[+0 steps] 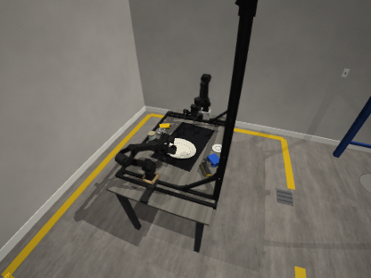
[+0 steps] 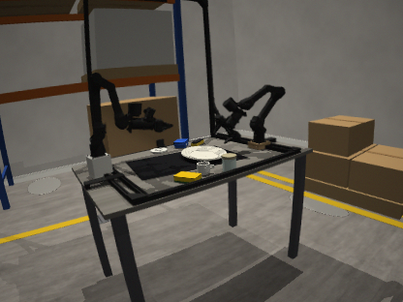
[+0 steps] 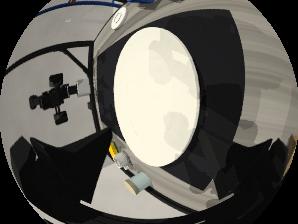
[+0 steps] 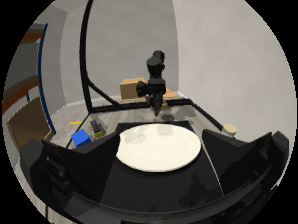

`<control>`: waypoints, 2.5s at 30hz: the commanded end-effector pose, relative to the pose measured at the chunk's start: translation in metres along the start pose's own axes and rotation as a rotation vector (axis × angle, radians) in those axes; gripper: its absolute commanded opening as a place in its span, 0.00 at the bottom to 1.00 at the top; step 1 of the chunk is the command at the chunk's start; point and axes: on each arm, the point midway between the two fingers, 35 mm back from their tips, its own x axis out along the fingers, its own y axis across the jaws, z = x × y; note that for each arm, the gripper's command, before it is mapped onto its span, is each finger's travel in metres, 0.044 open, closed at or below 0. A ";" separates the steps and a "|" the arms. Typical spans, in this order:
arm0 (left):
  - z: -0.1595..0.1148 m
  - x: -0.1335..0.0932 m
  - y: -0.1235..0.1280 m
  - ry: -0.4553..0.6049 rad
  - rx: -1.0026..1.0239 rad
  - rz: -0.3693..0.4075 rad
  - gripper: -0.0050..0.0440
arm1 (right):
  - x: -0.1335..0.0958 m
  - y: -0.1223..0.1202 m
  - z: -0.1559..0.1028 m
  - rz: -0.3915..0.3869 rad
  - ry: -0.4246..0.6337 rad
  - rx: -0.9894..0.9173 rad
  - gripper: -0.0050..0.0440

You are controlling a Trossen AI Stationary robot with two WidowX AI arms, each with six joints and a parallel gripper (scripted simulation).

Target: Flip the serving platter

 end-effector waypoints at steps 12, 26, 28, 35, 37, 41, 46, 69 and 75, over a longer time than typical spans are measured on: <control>0.000 0.015 -0.015 0.003 0.009 -0.014 1.00 | 0.000 -0.001 -0.004 -0.002 0.010 0.004 1.00; 0.000 0.029 -0.029 0.003 0.009 -0.014 1.00 | 0.000 -0.001 -0.004 -0.002 0.010 0.004 1.00; 0.000 0.031 -0.032 0.003 0.009 -0.014 1.00 | 0.000 -0.001 -0.004 -0.002 0.010 0.004 1.00; -0.001 0.038 -0.042 0.003 0.008 -0.015 1.00 | 0.000 -0.001 -0.004 -0.002 0.010 0.004 1.00; -0.001 0.038 -0.042 0.003 0.008 -0.015 1.00 | 0.000 -0.001 -0.004 -0.002 0.010 0.004 1.00; -0.001 0.039 -0.044 0.003 0.008 -0.015 1.00 | 0.000 -0.001 -0.004 -0.002 0.010 0.004 1.00; -0.001 0.039 -0.044 0.003 0.008 -0.015 1.00 | 0.000 -0.001 -0.004 -0.002 0.010 0.004 1.00; 0.000 0.039 -0.027 0.003 0.008 -0.015 1.00 | 0.000 -0.001 -0.004 -0.002 0.010 0.004 1.00; 0.000 0.044 -0.023 0.003 0.008 -0.015 1.00 | 0.000 -0.001 -0.004 -0.002 0.010 0.004 1.00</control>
